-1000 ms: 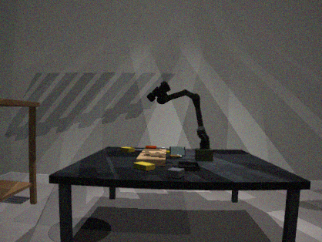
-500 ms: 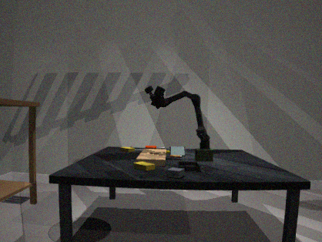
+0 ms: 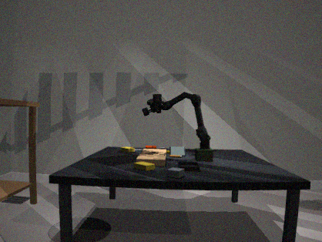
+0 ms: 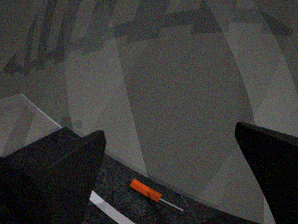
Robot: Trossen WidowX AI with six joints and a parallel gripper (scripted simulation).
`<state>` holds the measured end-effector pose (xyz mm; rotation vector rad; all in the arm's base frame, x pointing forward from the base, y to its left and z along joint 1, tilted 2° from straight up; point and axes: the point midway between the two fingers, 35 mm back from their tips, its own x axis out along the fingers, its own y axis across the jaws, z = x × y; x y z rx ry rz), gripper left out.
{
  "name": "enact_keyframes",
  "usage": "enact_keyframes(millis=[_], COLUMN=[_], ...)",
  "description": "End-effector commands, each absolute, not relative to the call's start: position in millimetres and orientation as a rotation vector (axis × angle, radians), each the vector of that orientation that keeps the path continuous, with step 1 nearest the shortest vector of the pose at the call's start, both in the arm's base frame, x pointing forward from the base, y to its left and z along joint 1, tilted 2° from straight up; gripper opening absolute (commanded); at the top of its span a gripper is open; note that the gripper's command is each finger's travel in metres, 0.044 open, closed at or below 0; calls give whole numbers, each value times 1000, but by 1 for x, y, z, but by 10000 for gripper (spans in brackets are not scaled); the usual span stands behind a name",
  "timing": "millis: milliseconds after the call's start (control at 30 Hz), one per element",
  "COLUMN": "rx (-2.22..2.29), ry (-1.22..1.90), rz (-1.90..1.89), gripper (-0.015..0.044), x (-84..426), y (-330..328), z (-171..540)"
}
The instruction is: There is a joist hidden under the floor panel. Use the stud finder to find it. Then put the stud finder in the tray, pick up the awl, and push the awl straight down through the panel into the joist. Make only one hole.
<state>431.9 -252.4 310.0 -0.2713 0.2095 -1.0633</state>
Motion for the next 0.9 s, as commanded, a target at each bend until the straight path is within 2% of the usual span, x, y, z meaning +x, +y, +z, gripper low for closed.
enact_keyframes(millis=[0, 467, 667, 867], rx=[-709, -1226, -1342, -1389], ry=[732, 1297, 1351, 1243], rz=[-790, 40, 525, 1012], gripper=[440, 440, 440, 440], x=[420, 357, 317, 274], y=[-270, -267, -250, -224], z=[235, 122, 82, 54])
